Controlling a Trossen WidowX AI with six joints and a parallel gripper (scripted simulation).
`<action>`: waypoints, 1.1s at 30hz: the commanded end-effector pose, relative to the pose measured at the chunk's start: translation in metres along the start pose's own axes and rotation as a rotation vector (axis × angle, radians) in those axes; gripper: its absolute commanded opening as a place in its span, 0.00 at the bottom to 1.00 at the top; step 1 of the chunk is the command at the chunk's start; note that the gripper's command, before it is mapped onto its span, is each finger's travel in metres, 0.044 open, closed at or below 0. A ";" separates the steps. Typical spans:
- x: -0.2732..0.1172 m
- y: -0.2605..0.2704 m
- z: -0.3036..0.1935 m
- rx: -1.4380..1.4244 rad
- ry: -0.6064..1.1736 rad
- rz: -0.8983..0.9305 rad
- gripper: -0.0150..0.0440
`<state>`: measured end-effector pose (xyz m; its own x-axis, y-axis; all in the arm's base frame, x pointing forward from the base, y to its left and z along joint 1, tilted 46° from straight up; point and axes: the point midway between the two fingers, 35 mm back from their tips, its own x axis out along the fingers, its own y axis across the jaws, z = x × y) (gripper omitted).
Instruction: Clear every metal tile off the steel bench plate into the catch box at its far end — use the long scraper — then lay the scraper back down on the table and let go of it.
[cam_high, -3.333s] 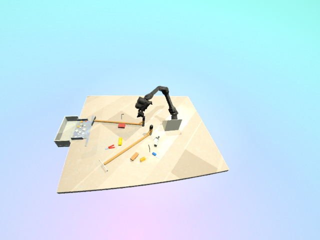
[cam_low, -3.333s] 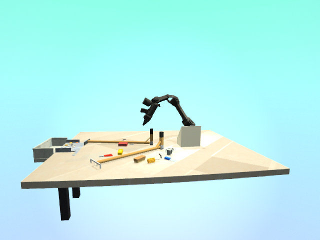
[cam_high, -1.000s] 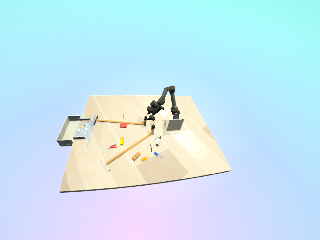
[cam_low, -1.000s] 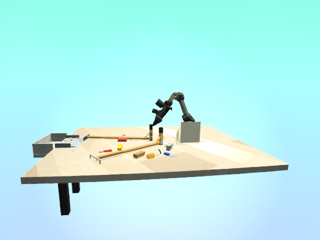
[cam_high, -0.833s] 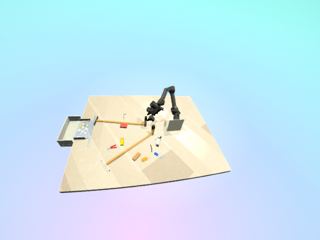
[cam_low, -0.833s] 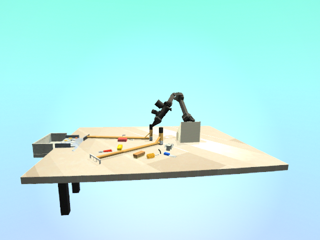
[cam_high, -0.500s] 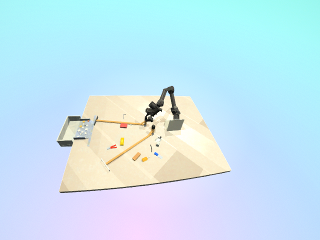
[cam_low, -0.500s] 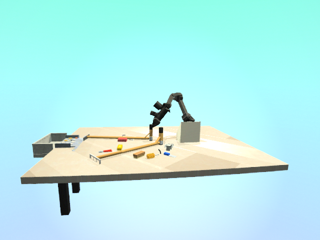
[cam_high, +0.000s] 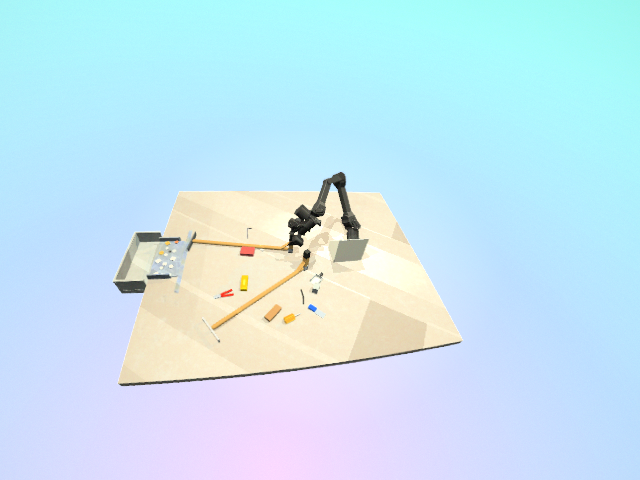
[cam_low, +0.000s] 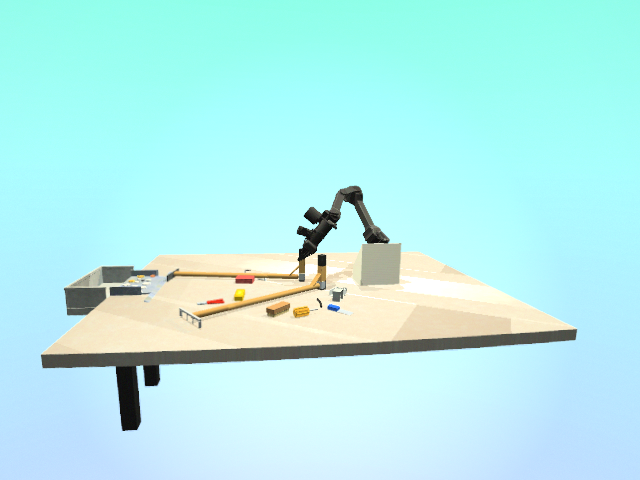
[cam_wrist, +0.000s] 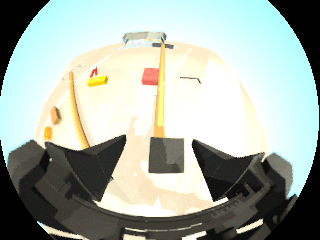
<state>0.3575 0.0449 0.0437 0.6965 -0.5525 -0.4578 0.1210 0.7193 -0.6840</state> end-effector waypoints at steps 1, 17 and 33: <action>0.009 -0.001 -0.004 -0.010 0.003 -0.001 1.00; 0.011 -0.002 -0.001 -0.002 -0.004 -0.005 0.56; 0.009 -0.002 0.000 -0.003 -0.004 -0.004 0.25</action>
<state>0.3641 0.0371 0.0397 0.6982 -0.5542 -0.4532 0.1202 0.7148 -0.6889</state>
